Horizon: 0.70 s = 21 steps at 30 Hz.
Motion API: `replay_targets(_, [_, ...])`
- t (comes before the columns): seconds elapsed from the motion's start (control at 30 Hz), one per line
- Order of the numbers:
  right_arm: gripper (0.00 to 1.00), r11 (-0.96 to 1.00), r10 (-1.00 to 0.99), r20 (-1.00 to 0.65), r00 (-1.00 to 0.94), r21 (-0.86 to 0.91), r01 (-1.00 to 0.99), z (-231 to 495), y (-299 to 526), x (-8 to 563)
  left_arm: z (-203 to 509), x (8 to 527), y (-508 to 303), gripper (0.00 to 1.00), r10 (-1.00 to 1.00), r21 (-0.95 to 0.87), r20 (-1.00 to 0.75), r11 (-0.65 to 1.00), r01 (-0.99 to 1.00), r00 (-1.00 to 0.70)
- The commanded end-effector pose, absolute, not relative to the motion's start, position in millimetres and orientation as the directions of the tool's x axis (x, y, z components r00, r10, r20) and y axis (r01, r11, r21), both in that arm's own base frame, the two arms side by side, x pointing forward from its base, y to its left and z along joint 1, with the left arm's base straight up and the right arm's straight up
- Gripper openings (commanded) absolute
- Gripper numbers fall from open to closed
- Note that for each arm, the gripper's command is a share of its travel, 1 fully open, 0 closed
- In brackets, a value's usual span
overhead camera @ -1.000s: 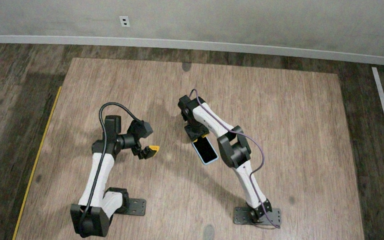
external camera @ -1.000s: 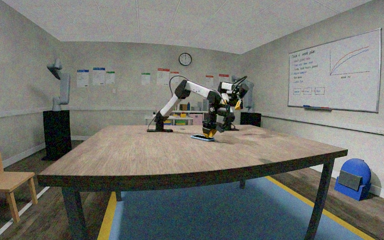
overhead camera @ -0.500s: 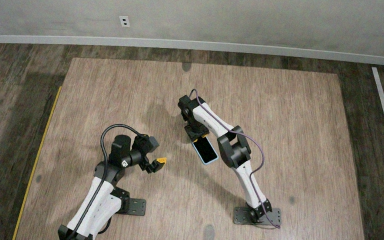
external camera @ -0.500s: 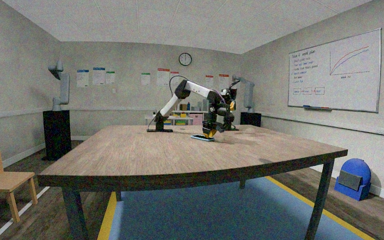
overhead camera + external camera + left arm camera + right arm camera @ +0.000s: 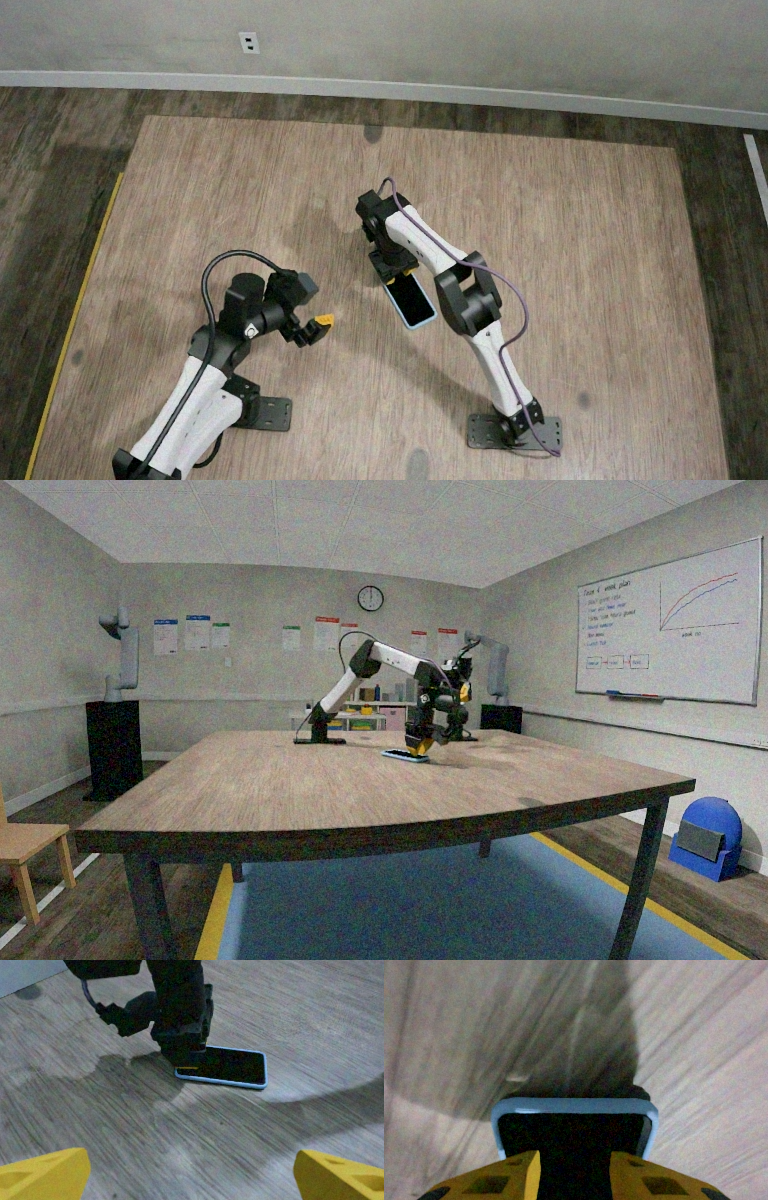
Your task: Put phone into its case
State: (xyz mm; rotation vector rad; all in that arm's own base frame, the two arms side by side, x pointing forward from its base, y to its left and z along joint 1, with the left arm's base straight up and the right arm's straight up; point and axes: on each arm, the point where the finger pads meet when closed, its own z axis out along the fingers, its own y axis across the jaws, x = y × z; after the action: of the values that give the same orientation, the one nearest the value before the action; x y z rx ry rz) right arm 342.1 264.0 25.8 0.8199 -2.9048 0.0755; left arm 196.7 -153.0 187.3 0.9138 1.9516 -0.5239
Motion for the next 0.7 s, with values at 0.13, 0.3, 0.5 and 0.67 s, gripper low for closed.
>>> replay_targets(0.13, [0.36,0.850,-0.520,0.133,-0.844,-0.015,-0.526,39.7,267.9,348.7,191.3,198.9,-153.3,1.00,0.385,0.003,-0.865,0.646,0.763,-0.322])
replay_targets(0.3, [0.36,0.851,-0.523,0.073,-0.849,-0.009,-0.525,63.2,269.2,350.1,191.3,198.9,-153.3,1.00,0.385,0.003,-0.865,0.646,0.763,-0.322])
replay_targets(0.5, [0.36,0.855,-0.518,0.042,-0.854,-0.005,-0.519,59.9,271.6,352.4,191.3,198.9,-153.3,1.00,0.385,0.003,-0.865,0.646,0.763,-0.322])
replay_targets(0.67, [0.36,0.856,-0.517,0.019,-0.856,-0.003,-0.517,60.4,272.1,350.2,191.3,198.9,-153.3,1.00,0.385,0.003,-0.865,0.646,0.763,-0.322])
